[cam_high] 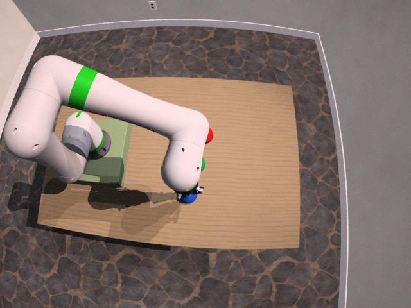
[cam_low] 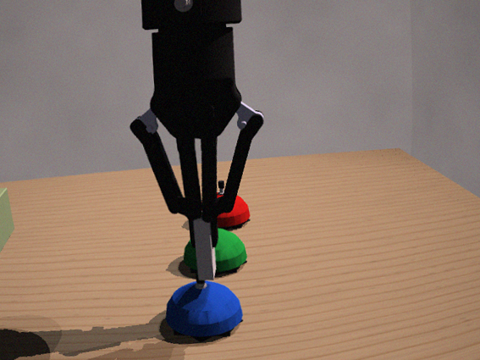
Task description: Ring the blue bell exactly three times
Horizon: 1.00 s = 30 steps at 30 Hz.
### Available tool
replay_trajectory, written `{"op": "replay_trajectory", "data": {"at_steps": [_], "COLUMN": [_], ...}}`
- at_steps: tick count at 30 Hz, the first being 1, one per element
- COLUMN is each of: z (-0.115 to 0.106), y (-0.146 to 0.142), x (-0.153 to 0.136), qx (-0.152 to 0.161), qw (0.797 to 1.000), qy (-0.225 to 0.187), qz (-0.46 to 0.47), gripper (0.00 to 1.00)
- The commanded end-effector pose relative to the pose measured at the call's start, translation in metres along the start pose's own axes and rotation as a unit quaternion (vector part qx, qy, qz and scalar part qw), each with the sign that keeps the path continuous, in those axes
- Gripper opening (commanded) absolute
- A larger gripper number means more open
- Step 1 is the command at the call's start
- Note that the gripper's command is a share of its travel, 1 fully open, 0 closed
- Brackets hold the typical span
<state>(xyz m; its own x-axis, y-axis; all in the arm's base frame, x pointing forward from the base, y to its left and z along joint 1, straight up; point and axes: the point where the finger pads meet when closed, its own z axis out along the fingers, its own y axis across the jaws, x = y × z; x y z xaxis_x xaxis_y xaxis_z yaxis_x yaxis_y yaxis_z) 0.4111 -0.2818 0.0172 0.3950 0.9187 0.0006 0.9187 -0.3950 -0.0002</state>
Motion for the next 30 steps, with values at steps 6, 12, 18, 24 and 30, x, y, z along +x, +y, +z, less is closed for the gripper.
{"op": "replay_trajectory", "data": {"at_steps": [6, 12, 18, 24, 30], "z": [0.0002, 0.0, -0.0006, -0.0017, -0.0026], "y": [0.0, 0.0, 0.0, 0.0, 0.0], "x": [0.0, 0.0, 0.0, 0.0, 0.0], "qx": [0.0, 0.0, 0.0, 0.0, 0.0], "qw": [1.0, 1.0, 1.0, 1.0, 1.0], "qy": [0.0, 0.0, 0.0, 0.0, 0.0], "qz": [0.0, 0.0, 0.0, 0.0, 0.0], "gripper": [0.0, 0.0, 0.0, 0.0, 0.0]}}
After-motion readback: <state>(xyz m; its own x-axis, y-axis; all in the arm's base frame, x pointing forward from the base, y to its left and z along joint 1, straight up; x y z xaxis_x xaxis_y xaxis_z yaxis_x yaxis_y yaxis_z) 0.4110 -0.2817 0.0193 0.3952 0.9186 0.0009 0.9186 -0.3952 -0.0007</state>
